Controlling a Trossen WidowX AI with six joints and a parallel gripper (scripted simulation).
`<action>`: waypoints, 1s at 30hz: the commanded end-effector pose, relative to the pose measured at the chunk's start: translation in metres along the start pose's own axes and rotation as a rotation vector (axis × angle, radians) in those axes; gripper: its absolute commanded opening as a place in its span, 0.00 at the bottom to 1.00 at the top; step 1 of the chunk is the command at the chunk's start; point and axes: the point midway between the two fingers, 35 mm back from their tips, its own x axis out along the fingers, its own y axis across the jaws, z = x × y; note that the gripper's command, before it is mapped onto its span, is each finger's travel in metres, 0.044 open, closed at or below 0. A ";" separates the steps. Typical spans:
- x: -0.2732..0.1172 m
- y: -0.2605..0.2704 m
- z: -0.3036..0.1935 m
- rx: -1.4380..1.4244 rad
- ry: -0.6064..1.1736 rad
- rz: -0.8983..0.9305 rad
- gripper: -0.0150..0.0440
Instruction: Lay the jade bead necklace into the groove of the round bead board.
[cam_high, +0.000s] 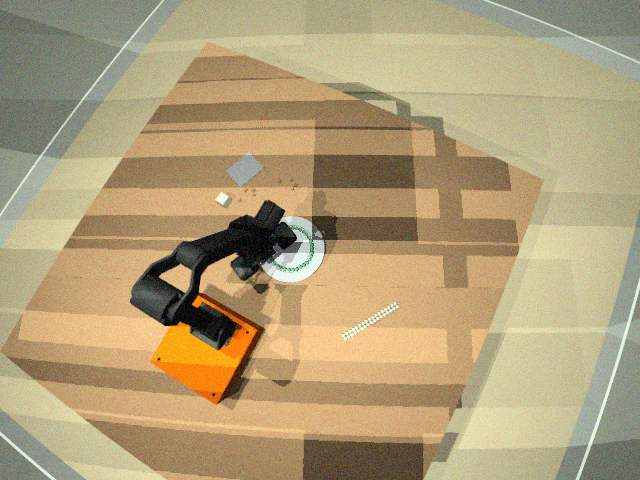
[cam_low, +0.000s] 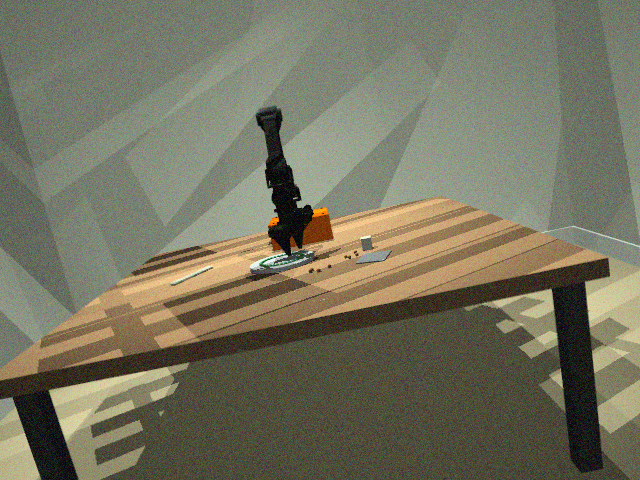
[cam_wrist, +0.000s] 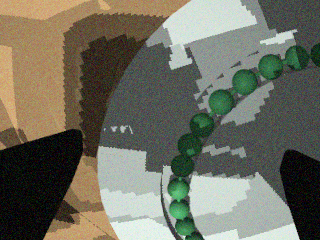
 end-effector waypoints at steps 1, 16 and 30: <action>-0.003 0.000 0.000 0.003 -0.001 -0.003 1.00; -0.004 0.000 0.000 0.003 -0.001 -0.003 1.00; -0.006 0.000 0.000 0.003 -0.001 -0.003 1.00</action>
